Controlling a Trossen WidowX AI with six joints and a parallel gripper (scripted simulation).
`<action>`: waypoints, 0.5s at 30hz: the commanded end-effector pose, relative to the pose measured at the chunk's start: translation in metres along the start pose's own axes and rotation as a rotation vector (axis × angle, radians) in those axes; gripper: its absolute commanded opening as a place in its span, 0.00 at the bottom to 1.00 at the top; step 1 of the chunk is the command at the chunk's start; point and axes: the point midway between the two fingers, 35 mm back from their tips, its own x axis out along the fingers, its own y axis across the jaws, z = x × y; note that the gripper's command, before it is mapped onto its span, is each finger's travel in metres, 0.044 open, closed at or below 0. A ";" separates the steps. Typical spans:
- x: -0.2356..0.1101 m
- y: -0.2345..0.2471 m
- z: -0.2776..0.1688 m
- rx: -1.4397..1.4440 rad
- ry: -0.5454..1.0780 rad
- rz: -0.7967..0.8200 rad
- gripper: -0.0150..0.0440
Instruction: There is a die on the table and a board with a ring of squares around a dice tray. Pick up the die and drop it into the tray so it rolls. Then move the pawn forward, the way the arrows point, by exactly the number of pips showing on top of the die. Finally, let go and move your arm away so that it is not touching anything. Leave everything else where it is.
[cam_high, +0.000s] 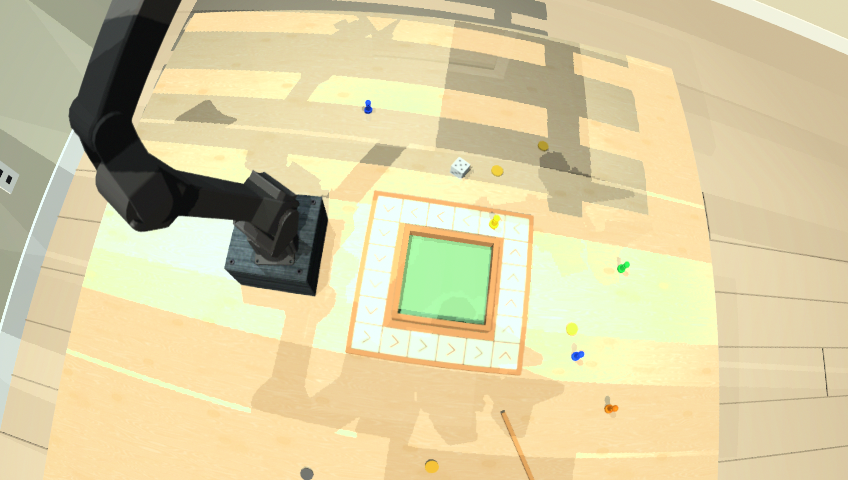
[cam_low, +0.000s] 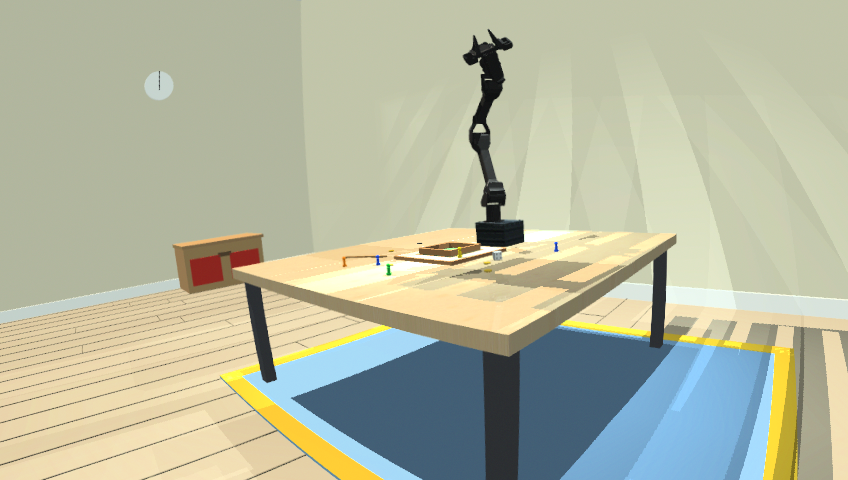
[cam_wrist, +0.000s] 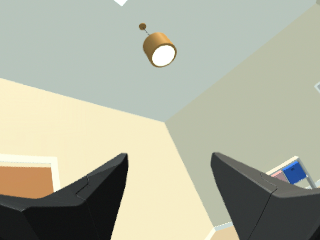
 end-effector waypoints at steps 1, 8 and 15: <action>0.008 0.000 -0.038 -0.016 0.075 0.004 0.72; 0.017 -0.005 -0.131 -0.020 0.286 -0.005 0.72; 0.007 -0.032 -0.247 -0.005 0.567 -0.079 0.72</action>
